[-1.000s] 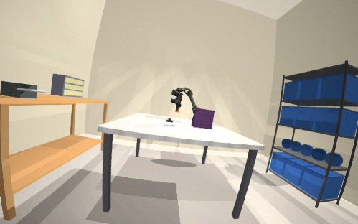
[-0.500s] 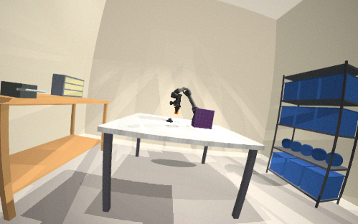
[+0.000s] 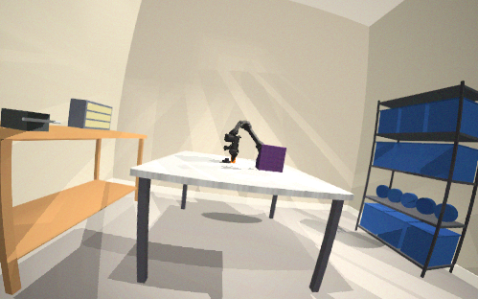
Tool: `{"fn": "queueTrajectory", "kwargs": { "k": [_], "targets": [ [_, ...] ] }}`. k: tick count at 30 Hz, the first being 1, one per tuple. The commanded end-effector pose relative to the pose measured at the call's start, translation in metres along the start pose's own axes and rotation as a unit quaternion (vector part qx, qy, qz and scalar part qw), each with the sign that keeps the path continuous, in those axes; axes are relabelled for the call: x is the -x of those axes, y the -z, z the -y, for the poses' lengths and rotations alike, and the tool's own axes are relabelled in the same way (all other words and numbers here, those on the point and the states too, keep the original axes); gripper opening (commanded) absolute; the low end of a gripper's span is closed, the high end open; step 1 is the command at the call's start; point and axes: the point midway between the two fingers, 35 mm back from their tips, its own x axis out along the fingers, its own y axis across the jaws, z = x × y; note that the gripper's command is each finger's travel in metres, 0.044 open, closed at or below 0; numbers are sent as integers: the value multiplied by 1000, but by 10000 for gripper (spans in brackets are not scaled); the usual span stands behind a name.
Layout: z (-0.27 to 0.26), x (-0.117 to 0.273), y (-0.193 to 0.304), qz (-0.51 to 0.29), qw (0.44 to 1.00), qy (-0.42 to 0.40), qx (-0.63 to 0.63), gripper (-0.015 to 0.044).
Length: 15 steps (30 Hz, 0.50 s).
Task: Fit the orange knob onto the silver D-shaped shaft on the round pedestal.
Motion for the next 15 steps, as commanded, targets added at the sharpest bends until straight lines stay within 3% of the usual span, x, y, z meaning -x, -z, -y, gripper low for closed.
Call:
{"fn": "queueTrajectory", "kwargs": {
  "k": [1, 10, 15],
  "targets": [
    [1, -25, 0, 2, 1000, 7, 2, 0],
    [0, -34, 2, 2, 1000, 9, 2, 0],
    [0, -32, 1, -1, 1000, 8, -1, 131]
  ]
}}
